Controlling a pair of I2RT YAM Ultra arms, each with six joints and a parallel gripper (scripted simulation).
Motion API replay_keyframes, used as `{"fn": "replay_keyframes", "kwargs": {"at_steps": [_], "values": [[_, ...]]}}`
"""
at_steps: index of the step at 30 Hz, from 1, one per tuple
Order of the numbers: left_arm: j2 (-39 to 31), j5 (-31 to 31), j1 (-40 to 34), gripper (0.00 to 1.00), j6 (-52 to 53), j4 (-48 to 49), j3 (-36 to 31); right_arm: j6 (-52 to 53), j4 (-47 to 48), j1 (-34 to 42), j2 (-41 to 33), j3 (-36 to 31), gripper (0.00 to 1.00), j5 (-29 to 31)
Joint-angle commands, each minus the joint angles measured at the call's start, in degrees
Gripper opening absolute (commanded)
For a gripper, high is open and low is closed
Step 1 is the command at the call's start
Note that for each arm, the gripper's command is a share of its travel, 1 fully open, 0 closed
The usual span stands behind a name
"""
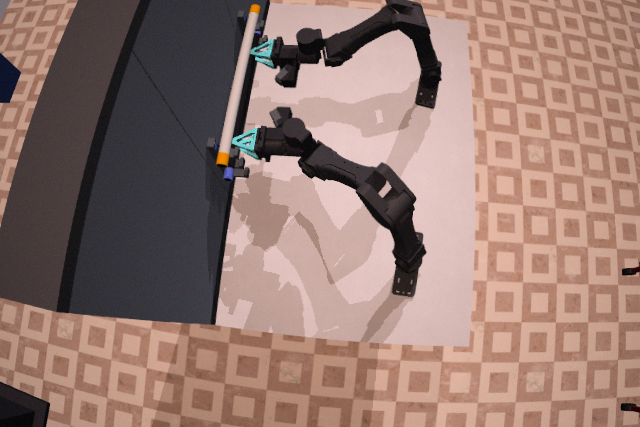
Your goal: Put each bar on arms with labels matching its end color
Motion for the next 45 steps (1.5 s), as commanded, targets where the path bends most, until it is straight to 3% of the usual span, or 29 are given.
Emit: {"fn": "replay_keyframes", "kwargs": {"at_steps": [1, 45], "values": [[-2.9, 0.1, 0.3, 0.00, 2.4, 0.1, 2.5, -0.7, -0.5, -0.3, -2.8, 2.7, 0.00, -0.4], [-4.9, -0.1, 0.2, 0.00, 2.2, -5.5, 5.7, -0.7, -5.9, -0.3, -5.1, 5.8, 0.00, -0.2]]}}
